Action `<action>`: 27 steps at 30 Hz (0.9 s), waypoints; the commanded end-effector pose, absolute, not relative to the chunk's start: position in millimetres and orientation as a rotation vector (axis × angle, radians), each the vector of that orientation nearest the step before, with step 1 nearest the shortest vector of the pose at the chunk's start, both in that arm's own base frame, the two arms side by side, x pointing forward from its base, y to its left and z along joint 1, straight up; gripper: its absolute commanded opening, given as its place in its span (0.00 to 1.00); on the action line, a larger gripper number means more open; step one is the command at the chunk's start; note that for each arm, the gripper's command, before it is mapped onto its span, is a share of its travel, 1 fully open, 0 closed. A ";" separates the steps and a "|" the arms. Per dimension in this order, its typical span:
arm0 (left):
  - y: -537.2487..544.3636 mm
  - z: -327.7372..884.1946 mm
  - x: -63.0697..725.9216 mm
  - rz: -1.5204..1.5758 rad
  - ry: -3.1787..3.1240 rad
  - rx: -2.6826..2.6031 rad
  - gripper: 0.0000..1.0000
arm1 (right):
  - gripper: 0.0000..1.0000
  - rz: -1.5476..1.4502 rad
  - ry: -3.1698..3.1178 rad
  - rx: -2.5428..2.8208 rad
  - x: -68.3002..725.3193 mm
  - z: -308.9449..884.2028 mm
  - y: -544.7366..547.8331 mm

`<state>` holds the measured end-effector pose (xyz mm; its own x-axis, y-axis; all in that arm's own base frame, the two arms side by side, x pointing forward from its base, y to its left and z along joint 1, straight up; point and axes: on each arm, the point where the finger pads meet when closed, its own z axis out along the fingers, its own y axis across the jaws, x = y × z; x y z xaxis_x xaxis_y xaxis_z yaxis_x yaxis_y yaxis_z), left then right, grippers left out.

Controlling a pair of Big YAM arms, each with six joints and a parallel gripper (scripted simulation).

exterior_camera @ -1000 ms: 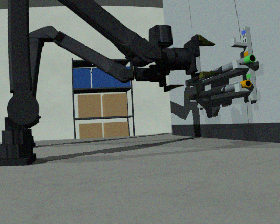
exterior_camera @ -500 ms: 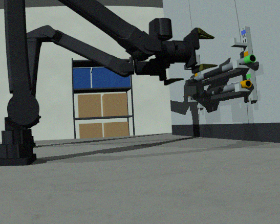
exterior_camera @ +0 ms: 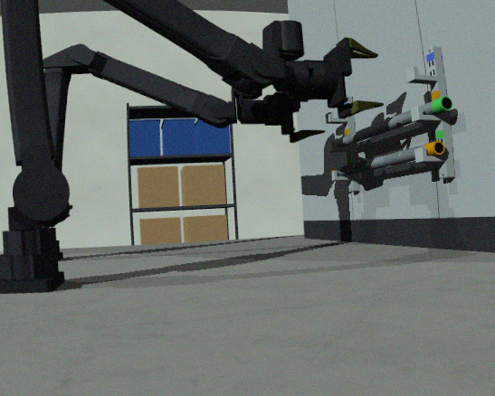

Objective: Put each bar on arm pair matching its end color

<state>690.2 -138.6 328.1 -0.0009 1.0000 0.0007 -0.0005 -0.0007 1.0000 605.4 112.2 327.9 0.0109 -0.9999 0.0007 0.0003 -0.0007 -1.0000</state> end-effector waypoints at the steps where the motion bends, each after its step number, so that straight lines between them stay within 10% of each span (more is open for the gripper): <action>1: -132.0 394.7 693.9 1.226 1.168 1.113 1.00 | 1.00 -1.221 1.157 -1.119 612.7 389.5 107.8; 27: -131.3 411.3 690.9 1.227 1.166 1.109 1.00 | 1.00 -1.222 1.153 -1.113 610.0 406.2 107.2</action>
